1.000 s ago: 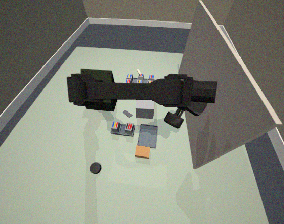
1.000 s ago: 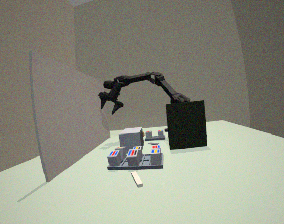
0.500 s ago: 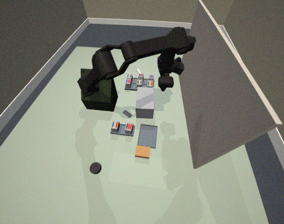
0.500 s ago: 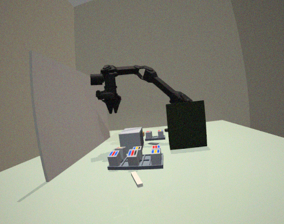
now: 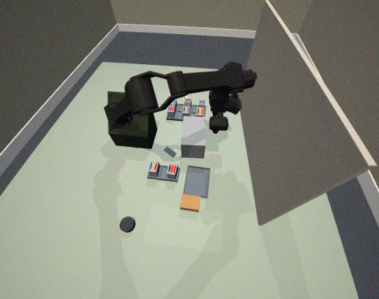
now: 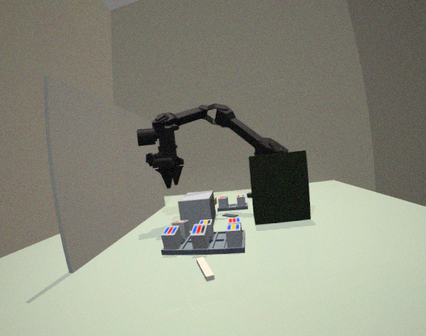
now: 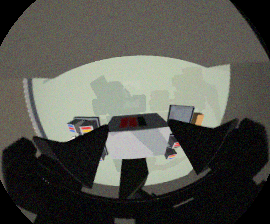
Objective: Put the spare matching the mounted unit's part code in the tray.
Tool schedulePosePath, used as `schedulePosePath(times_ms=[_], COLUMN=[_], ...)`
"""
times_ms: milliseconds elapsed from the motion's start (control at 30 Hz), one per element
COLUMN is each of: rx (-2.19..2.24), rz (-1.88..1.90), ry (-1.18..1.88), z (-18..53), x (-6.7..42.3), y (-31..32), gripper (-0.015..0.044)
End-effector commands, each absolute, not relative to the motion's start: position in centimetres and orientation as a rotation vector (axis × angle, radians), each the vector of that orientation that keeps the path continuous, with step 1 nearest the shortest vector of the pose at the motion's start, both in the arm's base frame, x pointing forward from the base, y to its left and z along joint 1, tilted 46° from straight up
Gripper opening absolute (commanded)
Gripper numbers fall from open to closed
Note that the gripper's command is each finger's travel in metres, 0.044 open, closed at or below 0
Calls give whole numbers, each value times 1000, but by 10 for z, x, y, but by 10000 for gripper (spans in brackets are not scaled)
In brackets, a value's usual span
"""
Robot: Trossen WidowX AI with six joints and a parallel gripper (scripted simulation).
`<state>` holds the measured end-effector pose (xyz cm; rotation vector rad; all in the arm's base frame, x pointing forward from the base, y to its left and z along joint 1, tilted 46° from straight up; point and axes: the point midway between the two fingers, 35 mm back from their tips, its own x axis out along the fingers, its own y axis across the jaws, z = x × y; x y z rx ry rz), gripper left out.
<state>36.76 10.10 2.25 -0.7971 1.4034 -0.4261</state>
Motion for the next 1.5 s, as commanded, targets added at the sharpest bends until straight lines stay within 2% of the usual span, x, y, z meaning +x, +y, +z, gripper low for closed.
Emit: schedulePosePath(times_ms=[0, 233, 467, 800, 1033, 1200, 1467], rx=[-805, -753, -219, 540, 590, 592, 590], rz=[-421, -461, -846, -1289, -1313, -1312, -1312], ry=[1397, 1378, 1135, 634, 594, 594, 592], z=[23, 30, 94, 143, 144, 126, 116], x=[368, 366, 331, 247, 240, 247, 248], y=[102, 96, 31, -49, -53, -72, -81], gripper=[440, 440, 440, 440, 440, 309, 300])
